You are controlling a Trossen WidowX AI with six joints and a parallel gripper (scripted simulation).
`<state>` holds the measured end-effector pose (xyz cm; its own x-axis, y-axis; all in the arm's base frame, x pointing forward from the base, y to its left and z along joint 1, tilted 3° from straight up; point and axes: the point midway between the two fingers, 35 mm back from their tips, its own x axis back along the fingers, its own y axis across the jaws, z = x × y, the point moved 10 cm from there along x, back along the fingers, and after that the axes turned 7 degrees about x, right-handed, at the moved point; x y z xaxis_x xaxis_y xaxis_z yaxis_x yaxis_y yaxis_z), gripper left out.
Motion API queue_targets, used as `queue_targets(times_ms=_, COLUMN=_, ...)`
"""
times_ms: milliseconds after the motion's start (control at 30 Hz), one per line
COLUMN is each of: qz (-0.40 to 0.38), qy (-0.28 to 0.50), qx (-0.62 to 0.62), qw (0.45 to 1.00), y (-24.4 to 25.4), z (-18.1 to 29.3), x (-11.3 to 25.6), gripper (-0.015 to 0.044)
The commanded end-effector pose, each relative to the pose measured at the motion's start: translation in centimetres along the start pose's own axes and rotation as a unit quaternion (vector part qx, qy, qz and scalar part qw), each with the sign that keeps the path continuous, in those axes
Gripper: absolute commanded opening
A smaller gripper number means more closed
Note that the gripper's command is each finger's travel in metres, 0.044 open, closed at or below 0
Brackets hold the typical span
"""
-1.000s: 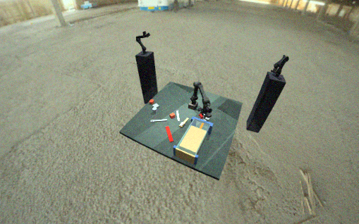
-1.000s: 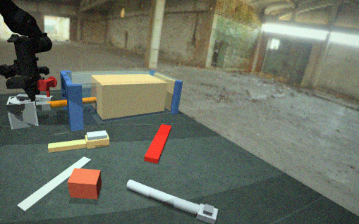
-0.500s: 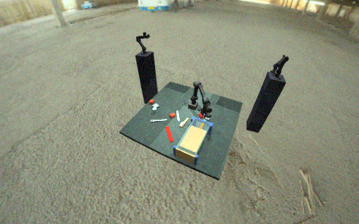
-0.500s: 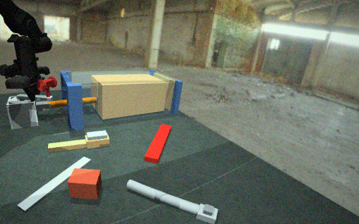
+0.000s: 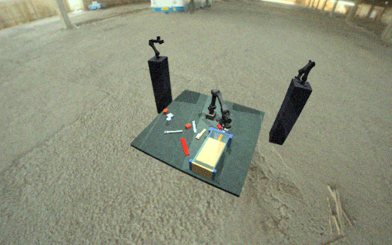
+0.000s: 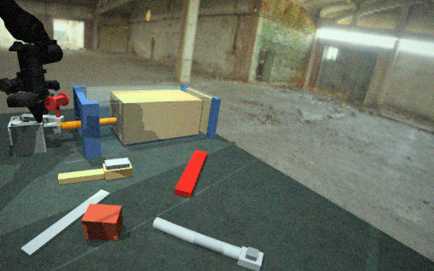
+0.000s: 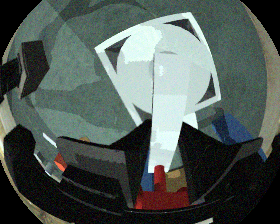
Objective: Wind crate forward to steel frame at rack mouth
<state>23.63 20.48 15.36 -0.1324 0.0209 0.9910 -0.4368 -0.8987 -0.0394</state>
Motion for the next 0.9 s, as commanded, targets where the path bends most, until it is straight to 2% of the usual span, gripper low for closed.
queue_targets(times_ms=0, qz=0.001, qy=-0.001, qx=0.001, qw=1.000, y=-0.01, z=-0.01, x=-0.40, gripper=0.0000)
queue_targets(times_ms=533, qz=-0.003, qy=0.000, qx=-0.040, qw=0.999, y=0.28, z=-0.09, x=-0.36, gripper=0.0000)
queue_targets(times_ms=867, qz=-0.001, qy=-0.001, qx=-0.020, qw=1.000, y=0.11, z=-0.04, x=-0.38, gripper=0.0000)
